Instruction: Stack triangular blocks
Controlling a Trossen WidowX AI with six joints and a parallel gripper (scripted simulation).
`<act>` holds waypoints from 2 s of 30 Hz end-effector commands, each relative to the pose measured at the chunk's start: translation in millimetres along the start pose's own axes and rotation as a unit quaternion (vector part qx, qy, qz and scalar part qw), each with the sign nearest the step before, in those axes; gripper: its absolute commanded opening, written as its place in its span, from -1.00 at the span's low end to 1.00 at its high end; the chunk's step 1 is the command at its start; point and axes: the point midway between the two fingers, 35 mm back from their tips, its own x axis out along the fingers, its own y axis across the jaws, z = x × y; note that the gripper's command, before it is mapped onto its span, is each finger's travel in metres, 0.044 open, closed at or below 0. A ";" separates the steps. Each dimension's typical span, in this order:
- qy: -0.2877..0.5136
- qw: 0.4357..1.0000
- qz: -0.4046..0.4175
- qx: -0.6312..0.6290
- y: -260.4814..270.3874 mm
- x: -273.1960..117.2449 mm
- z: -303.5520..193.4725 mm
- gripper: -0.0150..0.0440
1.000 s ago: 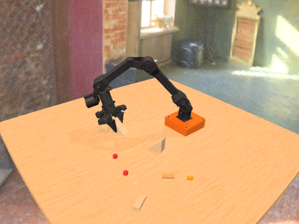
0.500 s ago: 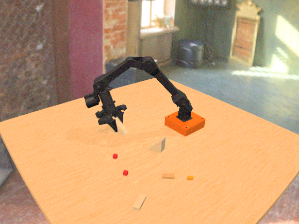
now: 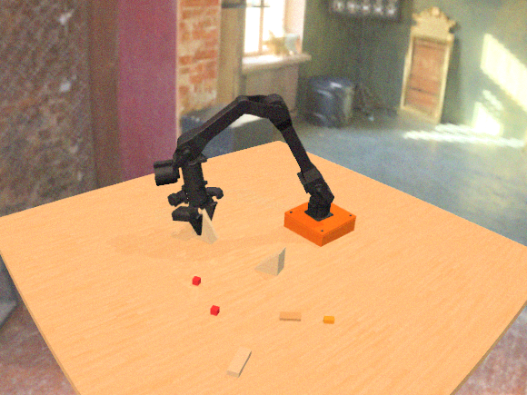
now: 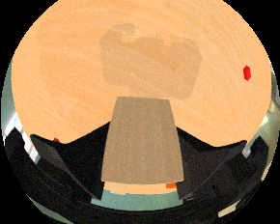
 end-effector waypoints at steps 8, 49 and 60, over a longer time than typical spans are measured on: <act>-0.141 0.990 -0.002 0.001 -0.8 -4.7 -22.2 -0.49; -0.473 0.881 -0.001 0.000 2.8 2.7 -71.2 0.49; -0.473 0.881 -0.001 0.000 2.8 2.7 -71.2 1.00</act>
